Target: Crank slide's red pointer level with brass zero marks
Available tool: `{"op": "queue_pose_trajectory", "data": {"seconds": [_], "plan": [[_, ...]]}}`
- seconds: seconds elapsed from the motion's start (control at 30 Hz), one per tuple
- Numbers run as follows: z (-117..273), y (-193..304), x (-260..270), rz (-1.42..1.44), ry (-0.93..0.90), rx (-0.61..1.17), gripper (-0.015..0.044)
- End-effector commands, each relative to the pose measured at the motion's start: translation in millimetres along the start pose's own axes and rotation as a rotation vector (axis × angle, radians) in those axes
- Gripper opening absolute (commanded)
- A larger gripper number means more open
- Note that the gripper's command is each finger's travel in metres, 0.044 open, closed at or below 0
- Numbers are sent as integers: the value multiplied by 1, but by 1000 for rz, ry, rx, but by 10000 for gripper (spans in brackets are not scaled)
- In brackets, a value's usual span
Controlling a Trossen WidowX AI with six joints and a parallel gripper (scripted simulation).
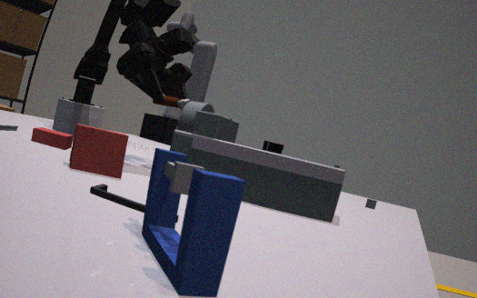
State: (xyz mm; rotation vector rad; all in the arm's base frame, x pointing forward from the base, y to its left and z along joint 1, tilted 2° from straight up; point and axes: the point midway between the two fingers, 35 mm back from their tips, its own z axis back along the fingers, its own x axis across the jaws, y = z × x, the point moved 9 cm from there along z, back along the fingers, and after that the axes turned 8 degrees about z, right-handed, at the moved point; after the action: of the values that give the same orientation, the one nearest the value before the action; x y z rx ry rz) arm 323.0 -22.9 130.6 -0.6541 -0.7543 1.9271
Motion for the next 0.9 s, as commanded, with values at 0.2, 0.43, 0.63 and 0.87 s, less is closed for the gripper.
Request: {"op": "queue_pose_trajectory", "data": {"seconds": [0.2,0.43,0.63,0.87], "plan": [[-11,14,3,5,-6,1,440],[-11,14,3,5,-6,1,309],[-11,14,3,5,-6,1,151],[-11,14,3,5,-6,1,0]]}}
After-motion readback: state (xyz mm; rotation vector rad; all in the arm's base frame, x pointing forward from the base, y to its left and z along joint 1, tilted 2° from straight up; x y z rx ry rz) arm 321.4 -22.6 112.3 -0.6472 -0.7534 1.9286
